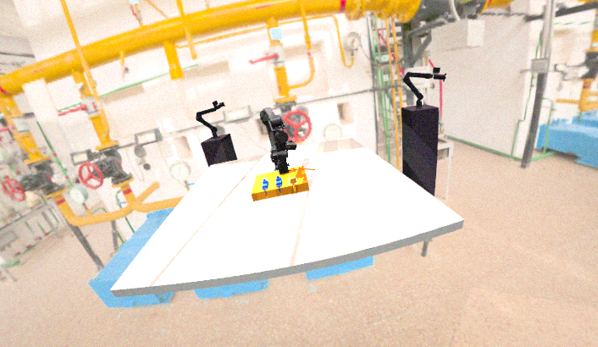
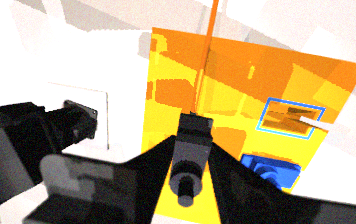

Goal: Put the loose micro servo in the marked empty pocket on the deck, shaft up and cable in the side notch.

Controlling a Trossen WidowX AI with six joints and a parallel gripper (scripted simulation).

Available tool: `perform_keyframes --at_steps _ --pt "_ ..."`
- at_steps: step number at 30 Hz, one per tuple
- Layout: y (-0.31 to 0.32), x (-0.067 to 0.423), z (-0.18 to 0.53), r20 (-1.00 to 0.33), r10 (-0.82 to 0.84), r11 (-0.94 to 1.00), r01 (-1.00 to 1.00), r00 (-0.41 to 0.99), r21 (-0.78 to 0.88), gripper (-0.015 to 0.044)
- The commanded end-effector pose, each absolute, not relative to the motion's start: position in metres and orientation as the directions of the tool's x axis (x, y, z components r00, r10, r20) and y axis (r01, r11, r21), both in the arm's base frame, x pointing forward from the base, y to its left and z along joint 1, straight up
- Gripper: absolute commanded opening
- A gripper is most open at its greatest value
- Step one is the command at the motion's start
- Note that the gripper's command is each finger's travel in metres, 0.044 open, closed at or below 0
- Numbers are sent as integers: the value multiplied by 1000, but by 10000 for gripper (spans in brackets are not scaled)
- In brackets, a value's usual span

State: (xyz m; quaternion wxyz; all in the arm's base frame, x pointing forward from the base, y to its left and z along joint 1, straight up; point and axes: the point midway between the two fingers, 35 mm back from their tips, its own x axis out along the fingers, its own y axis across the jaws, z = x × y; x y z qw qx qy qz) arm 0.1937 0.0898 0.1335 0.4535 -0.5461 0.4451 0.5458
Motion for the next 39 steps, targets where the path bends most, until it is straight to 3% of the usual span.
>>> perform_keyframes --at_steps 1,39 --pt "89 193 152 -1000 10 -190 -982 22 -24 0" --pt "105 216 157 -1000 12 -190 -982 24 -26 0"
